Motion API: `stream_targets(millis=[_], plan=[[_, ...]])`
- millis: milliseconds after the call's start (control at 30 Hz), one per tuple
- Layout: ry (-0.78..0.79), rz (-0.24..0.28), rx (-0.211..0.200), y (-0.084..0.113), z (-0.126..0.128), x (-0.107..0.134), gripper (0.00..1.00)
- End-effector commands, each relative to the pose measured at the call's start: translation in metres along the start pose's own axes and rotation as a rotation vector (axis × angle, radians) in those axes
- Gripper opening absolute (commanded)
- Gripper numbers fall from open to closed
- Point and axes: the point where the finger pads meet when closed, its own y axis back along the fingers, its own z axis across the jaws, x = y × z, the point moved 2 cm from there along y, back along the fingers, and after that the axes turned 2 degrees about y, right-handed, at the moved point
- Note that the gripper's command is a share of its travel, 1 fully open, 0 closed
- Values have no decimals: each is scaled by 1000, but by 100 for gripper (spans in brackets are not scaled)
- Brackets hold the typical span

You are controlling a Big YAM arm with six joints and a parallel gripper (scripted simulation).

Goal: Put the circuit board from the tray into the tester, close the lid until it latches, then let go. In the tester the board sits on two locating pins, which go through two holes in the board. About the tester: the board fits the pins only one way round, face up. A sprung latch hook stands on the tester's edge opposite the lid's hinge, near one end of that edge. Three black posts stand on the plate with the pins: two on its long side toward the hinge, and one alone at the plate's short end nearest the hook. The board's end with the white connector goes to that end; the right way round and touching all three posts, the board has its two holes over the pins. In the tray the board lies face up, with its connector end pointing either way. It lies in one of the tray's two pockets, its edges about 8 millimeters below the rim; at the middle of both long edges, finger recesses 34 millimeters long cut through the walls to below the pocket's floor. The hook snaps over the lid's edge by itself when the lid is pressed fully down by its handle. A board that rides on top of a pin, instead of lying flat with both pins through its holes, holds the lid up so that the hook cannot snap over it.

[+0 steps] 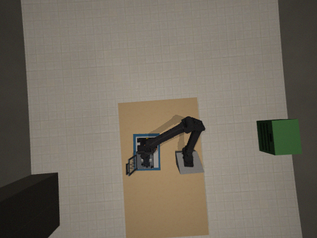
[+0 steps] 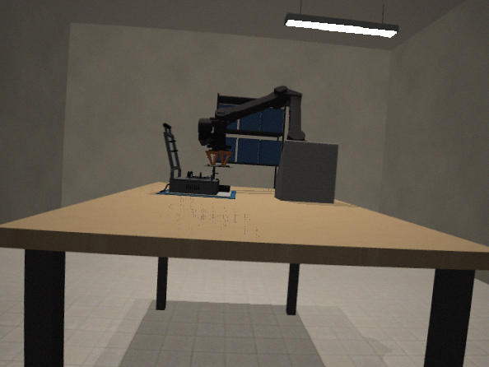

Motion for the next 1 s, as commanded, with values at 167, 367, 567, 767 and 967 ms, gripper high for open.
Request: stream_targets(millis=[167, 367, 567, 767, 967], plan=[[173, -35, 36, 18, -13, -8, 72], [290, -33, 38, 17, -13, -8, 72], [379, -31, 39, 17, -13, -8, 72], [459, -29, 40, 17, -13, -8, 72], [543, -28, 41, 17, -13, -8, 72]])
